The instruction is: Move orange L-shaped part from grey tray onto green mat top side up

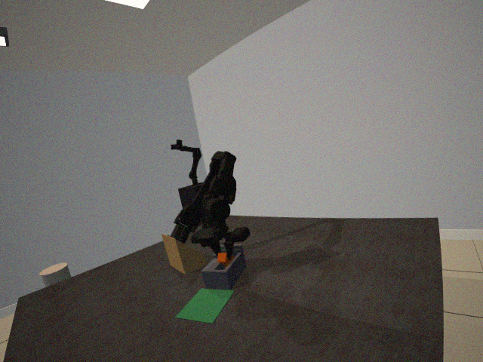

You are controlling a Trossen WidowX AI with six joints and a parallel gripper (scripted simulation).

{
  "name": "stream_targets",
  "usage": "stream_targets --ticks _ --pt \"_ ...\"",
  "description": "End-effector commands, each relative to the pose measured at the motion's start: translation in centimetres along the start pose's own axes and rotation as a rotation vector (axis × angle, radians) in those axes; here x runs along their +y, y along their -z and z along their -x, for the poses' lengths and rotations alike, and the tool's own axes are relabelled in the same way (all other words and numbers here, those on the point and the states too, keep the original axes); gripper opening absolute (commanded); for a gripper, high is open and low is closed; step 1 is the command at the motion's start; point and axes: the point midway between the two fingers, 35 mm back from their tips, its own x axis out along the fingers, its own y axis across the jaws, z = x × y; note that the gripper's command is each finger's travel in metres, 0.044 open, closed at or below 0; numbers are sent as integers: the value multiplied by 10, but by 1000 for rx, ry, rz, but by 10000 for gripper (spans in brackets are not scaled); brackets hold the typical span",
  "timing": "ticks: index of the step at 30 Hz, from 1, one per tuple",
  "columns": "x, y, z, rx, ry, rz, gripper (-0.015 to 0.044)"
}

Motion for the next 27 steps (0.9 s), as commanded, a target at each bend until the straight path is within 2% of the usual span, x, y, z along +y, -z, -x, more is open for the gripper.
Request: stream_targets --ticks 1,27 --pt "0 0 6 -1 1 2 0" --pt "0 0 46 1 1 -1 0"
